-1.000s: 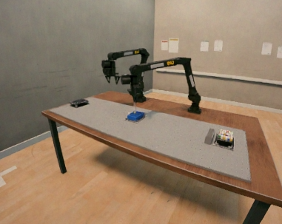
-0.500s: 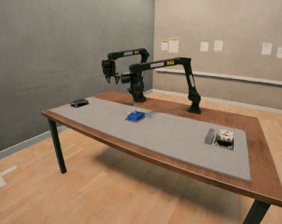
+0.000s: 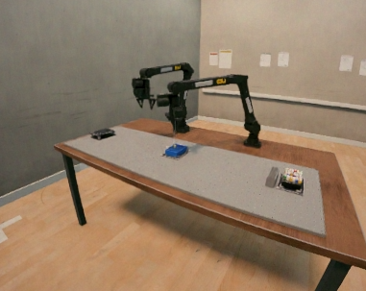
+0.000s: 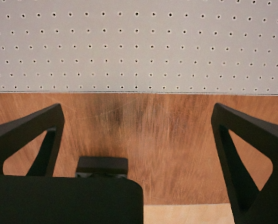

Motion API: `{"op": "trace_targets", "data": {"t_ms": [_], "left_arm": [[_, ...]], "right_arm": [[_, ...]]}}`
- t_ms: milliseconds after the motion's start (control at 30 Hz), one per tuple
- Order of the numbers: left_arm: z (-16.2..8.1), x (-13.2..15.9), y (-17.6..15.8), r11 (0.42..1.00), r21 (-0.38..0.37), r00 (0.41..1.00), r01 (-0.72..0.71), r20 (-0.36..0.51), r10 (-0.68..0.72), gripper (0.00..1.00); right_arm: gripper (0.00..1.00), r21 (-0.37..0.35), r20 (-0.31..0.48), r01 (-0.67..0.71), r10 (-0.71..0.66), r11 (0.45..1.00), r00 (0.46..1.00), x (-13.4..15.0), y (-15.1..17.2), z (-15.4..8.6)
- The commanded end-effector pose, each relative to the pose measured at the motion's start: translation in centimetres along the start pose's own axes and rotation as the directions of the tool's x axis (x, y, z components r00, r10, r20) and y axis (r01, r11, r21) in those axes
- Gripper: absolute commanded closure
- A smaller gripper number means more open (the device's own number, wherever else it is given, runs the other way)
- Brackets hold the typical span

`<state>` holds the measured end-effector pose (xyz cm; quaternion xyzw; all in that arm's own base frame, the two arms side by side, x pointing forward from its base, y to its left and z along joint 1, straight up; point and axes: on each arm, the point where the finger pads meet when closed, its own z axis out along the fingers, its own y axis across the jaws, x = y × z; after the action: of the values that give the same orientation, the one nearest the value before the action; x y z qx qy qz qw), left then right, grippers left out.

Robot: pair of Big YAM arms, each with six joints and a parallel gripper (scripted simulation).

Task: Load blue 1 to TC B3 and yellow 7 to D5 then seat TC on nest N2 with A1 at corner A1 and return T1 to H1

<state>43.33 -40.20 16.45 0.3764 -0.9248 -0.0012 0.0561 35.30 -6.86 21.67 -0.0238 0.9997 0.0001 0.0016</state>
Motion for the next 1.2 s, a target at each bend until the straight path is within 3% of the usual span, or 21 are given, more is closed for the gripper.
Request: {"op": "trace_targets", "data": {"t_ms": [0, 1167], "left_arm": [[-4.30, -0.55, -1.40, 0.997, 0.078, 1.000, -0.003, 0.003, 0.003, 0.89], [-5.02, -0.57, -1.32, 0.997, 0.079, 1.000, -0.003, 0.003, 0.003, 0.89]], "right_arm": [[0.00, 0.008, 0.032, -0.013, 0.013, 1.000, 0.999, -0.85, -0.13, -1.21], [0.00, 0.008, 0.032, -0.013, 0.013, 1.000, 0.999, -0.85, -0.13, -1.21]]}}
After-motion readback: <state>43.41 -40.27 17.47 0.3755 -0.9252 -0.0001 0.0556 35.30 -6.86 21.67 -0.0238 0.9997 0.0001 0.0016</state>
